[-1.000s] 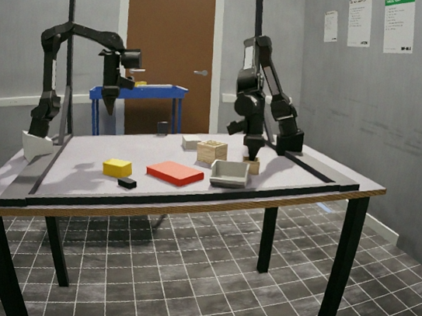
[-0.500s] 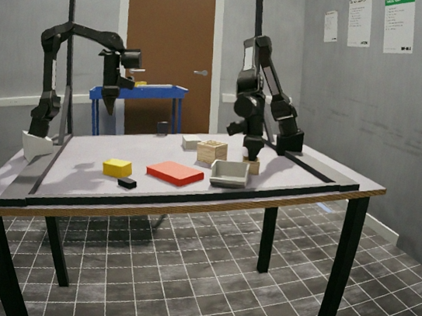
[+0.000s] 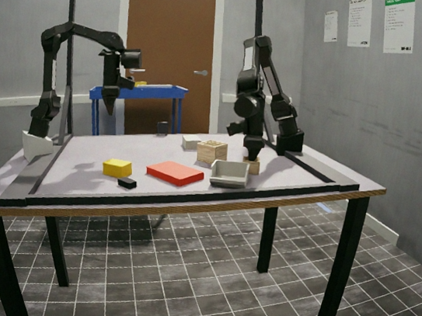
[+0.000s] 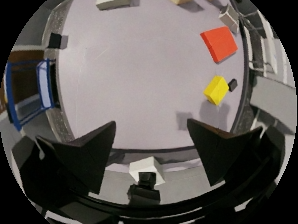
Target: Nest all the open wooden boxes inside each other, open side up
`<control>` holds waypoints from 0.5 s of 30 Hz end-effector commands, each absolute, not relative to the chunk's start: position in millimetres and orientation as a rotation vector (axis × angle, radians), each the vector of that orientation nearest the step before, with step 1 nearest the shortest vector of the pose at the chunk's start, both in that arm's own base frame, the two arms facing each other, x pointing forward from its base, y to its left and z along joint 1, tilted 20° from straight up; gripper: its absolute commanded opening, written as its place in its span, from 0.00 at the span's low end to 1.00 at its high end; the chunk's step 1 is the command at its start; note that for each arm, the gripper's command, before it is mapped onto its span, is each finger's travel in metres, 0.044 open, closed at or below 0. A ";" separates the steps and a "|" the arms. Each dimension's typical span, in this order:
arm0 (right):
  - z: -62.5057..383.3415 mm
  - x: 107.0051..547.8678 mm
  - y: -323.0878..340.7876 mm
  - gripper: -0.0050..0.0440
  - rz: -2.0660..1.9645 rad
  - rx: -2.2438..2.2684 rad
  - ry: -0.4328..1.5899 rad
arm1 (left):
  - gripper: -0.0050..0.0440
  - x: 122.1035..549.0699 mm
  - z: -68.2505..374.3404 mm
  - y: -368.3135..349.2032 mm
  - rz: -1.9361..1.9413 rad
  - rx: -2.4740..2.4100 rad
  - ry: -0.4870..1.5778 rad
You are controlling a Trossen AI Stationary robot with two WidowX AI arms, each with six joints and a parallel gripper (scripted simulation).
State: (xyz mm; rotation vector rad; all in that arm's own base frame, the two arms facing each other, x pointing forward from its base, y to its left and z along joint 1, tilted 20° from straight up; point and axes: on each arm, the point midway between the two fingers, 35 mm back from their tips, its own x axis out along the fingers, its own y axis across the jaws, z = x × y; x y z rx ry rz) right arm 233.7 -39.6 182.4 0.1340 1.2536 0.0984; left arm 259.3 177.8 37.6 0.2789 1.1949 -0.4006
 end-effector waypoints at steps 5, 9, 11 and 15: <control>186.8 234.2 -39.8 0.92 0.096 0.129 1.238 | 0.53 254.8 78.7 188.9 -0.376 0.311 1.168; 186.8 234.2 -39.8 0.92 0.096 0.129 1.238 | 0.53 246.2 100.4 190.9 -0.376 0.312 1.169; 186.8 234.2 -39.8 0.92 0.096 0.129 1.238 | 0.53 243.9 105.5 191.2 -0.376 0.312 1.169; 186.8 234.2 -39.8 0.92 0.096 0.129 1.238 | 0.53 243.7 105.4 191.4 -0.375 0.313 1.171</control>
